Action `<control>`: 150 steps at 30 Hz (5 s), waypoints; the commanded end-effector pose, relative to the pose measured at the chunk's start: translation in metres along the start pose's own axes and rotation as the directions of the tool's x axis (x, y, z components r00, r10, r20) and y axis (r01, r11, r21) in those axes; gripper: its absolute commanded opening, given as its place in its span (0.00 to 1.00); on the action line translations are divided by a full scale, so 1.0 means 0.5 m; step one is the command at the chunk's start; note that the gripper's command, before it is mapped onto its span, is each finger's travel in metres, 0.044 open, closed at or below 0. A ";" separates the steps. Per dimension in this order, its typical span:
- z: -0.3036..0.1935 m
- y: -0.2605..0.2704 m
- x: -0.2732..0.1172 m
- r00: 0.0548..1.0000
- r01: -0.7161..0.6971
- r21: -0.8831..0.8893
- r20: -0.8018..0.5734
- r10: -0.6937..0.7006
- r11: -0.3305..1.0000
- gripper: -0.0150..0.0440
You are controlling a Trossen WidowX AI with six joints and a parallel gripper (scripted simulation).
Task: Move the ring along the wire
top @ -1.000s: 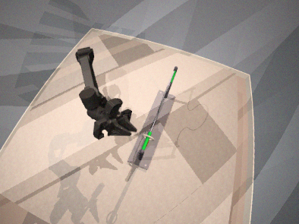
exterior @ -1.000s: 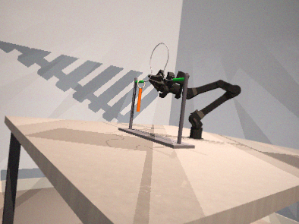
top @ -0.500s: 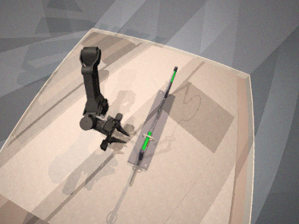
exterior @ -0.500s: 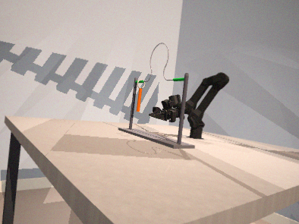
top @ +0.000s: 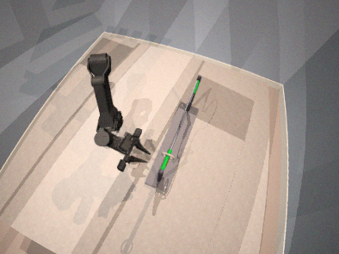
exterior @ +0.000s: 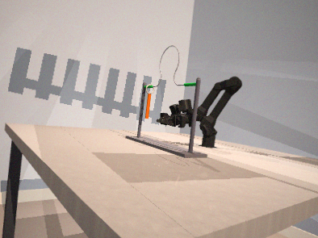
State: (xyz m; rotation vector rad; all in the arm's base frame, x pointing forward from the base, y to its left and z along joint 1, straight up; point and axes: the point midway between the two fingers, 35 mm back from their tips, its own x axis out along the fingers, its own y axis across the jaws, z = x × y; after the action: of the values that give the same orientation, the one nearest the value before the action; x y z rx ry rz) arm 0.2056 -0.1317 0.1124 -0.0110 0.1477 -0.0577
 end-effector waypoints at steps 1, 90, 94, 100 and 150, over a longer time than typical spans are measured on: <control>0.033 -0.001 0.027 1.000 0.012 0.000 0.028 -0.012 1.000 0.53; 0.079 0.004 0.198 0.997 0.012 0.005 0.074 -0.012 1.000 0.17; 0.079 0.004 0.198 0.997 0.012 0.005 0.074 -0.012 1.000 0.00; 0.079 0.004 0.198 0.997 0.012 0.005 0.074 -0.012 1.000 0.00; 0.104 0.034 0.196 0.997 0.014 0.010 0.077 -0.015 1.000 0.00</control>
State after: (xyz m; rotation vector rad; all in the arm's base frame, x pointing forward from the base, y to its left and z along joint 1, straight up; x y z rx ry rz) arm 0.3113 -0.1229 0.1492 -0.0089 0.0704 -0.0681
